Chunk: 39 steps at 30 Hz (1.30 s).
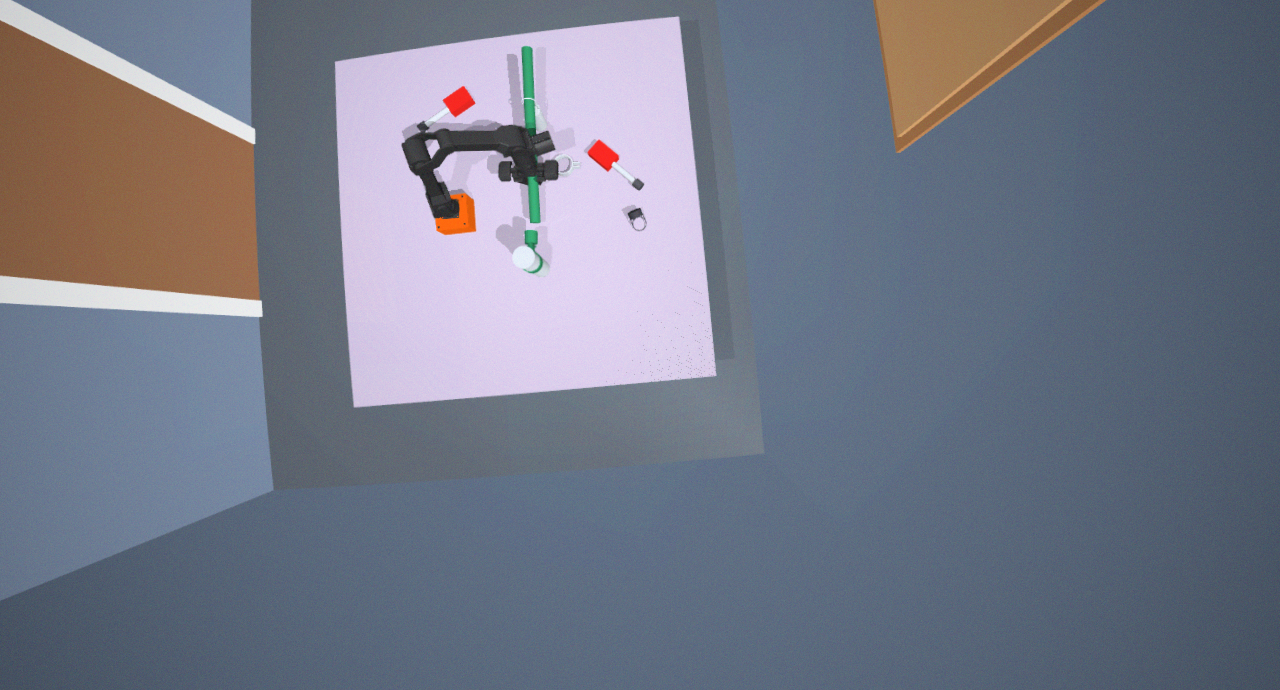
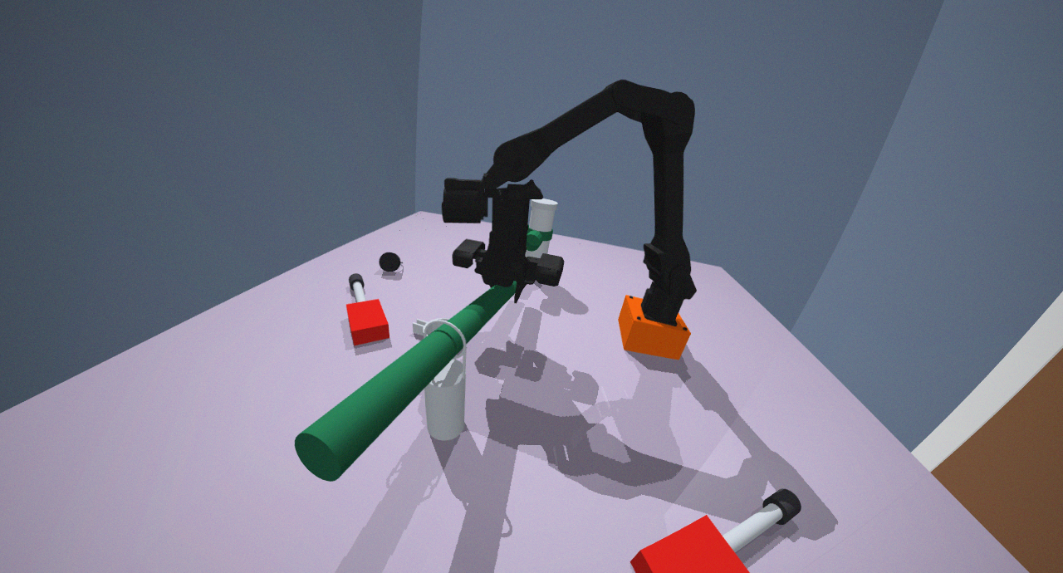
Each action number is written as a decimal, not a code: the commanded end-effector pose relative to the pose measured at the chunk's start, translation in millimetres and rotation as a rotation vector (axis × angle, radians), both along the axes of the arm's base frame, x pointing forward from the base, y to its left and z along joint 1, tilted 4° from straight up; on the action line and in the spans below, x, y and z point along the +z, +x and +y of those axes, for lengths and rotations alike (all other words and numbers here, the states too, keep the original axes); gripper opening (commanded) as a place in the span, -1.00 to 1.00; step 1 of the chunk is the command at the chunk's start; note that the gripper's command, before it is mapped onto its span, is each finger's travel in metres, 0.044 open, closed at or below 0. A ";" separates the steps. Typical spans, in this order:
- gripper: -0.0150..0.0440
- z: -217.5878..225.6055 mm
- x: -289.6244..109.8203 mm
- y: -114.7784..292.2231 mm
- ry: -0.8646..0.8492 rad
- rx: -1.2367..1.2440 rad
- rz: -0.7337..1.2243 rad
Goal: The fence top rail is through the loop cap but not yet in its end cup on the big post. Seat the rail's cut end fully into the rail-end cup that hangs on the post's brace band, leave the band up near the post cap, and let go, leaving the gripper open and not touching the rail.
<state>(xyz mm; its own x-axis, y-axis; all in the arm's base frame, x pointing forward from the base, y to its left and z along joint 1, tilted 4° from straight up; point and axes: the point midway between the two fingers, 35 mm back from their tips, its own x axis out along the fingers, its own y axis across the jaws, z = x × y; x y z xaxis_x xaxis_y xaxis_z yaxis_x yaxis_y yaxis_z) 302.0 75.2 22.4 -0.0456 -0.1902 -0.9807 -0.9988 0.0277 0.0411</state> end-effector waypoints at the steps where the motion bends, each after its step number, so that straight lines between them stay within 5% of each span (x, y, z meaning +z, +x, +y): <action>1: -0.49 -14.3 24.0 3.2 -0.083 0.000 -0.018; 39: -0.49 -25.7 41.1 4.3 -0.128 0.005 -0.005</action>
<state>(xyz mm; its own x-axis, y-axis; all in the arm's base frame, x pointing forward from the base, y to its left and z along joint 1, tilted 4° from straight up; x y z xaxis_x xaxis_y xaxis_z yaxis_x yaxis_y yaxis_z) 302.7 52.3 58.4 -0.0507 -0.3076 -0.9502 -0.9986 0.0281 0.0442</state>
